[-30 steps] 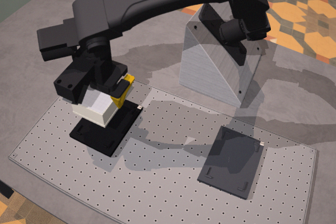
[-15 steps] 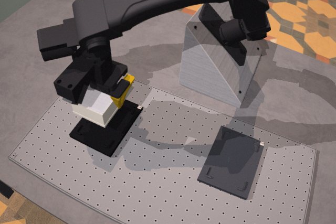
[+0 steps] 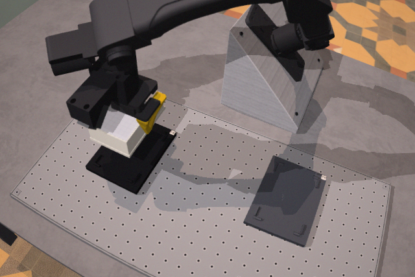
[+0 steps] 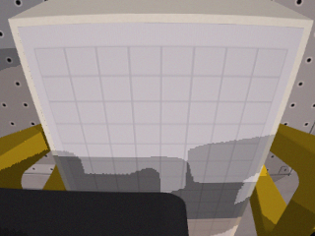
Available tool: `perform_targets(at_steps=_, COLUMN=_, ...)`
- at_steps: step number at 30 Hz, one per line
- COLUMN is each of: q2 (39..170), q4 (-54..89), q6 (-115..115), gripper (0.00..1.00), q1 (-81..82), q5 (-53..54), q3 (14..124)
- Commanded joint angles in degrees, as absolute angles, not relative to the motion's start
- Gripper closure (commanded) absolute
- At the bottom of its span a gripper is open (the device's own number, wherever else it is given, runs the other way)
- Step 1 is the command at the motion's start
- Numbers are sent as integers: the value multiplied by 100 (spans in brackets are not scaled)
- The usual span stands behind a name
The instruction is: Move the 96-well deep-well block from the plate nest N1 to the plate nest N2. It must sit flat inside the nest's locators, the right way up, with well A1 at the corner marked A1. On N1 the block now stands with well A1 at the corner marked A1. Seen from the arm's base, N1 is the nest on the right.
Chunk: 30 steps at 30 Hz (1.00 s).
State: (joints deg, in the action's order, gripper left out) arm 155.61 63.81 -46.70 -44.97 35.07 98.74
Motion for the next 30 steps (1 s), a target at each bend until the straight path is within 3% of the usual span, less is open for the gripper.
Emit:
perform_targets(at_steps=1, q2=15473, q4=6378, q6=-4674, gripper=100, q1=-4639, q5=3508, q3=9906)
perform_targets(at_steps=18, q2=15473, q4=6379, q6=-4674, gripper=100, q1=-4639, q5=3508, q3=9906)
perform_targets(at_steps=30, q2=14789, q4=6118, q6=-4404, gripper=100, q1=-4402, q5=3625, q3=9106)
